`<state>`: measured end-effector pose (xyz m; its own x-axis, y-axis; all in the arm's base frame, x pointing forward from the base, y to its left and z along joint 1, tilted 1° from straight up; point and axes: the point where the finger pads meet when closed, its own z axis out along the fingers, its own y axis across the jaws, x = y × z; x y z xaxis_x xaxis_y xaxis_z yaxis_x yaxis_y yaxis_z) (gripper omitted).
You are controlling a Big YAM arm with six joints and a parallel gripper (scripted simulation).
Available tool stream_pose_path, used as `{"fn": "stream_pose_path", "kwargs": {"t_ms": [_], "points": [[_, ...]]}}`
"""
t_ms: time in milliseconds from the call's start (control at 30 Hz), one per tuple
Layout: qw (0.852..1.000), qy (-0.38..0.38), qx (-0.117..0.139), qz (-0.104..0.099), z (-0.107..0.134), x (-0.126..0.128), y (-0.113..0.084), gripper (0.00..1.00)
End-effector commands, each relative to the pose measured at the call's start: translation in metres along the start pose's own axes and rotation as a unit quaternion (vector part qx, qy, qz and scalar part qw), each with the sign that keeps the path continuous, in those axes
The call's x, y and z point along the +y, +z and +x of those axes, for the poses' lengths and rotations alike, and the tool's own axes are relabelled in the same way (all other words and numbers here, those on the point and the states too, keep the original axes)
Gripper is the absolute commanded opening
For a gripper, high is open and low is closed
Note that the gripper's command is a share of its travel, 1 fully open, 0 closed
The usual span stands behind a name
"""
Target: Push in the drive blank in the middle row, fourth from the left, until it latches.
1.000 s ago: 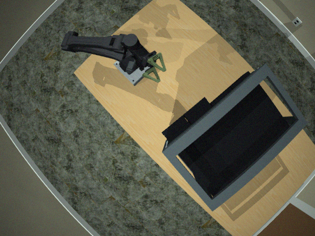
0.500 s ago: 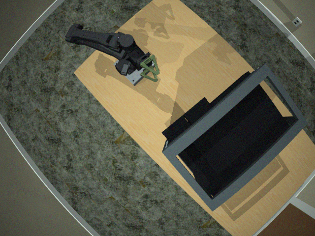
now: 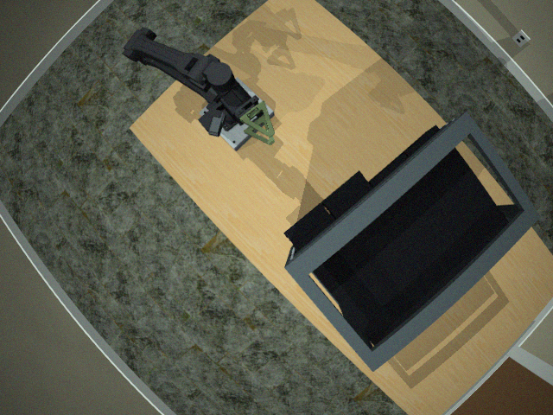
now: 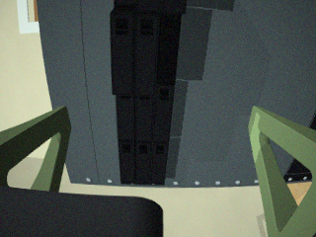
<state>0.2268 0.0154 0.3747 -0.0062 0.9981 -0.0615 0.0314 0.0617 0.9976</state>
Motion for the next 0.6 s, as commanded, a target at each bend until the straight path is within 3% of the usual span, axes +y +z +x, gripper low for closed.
{"fn": "stream_pose_path", "kwargs": {"t_ms": [0, 567], "points": [[0.999, 0.026, -0.008, -0.032, -0.0117, 0.0385, -0.0193, 1.00], [0.999, 0.035, -0.008, -0.029, -0.0133, 0.0384, -0.0201, 1.00]]}}
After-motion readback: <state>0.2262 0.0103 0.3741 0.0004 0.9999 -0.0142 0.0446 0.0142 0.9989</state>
